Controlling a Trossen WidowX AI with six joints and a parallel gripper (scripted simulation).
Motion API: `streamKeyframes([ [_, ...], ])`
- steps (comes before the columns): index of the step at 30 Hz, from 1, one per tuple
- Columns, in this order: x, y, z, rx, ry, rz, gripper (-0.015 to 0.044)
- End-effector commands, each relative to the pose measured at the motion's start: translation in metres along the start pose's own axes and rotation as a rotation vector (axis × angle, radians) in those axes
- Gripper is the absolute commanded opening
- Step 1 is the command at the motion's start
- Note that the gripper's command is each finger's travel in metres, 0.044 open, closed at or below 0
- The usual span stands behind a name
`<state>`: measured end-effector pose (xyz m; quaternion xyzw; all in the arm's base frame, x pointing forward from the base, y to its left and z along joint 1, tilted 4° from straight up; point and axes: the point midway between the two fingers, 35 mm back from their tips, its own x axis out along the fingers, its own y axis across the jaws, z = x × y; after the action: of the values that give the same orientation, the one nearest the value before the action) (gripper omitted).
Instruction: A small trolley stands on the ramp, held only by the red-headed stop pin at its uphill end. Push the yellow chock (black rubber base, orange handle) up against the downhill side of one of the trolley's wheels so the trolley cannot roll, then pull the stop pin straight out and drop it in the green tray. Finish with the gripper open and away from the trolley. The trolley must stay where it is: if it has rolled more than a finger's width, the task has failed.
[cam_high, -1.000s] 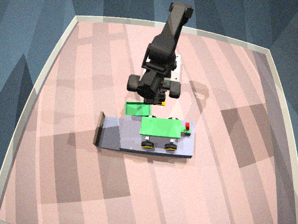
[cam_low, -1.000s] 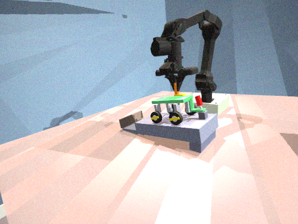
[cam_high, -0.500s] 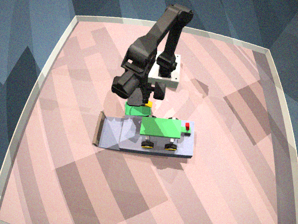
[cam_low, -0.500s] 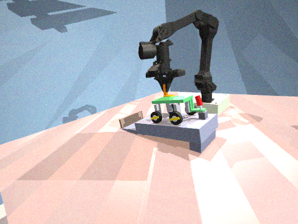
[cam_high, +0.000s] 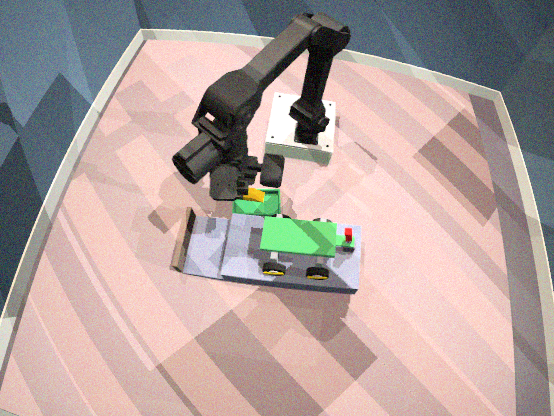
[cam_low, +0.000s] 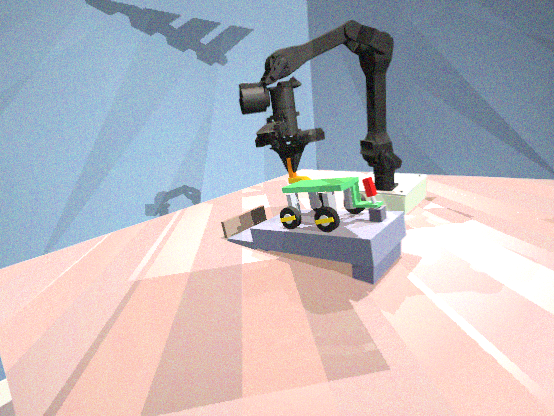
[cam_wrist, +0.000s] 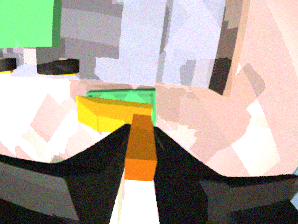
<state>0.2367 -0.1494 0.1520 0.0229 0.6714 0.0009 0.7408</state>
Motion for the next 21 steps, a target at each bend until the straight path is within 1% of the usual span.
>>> streamKeyframes([
  [1, -0.002, -0.006, 0.001, -0.002, -0.006, 0.065, 0.0000],
  [6, -0.001, -0.006, 0.002, -0.002, -0.006, 0.069, 0.0000],
  [17, 0.005, -0.009, 0.029, -0.002, -0.008, 0.069, 0.0000],
  [21, 0.005, -0.009, 0.031, -0.002, -0.009, 0.069, 0.0000],
])
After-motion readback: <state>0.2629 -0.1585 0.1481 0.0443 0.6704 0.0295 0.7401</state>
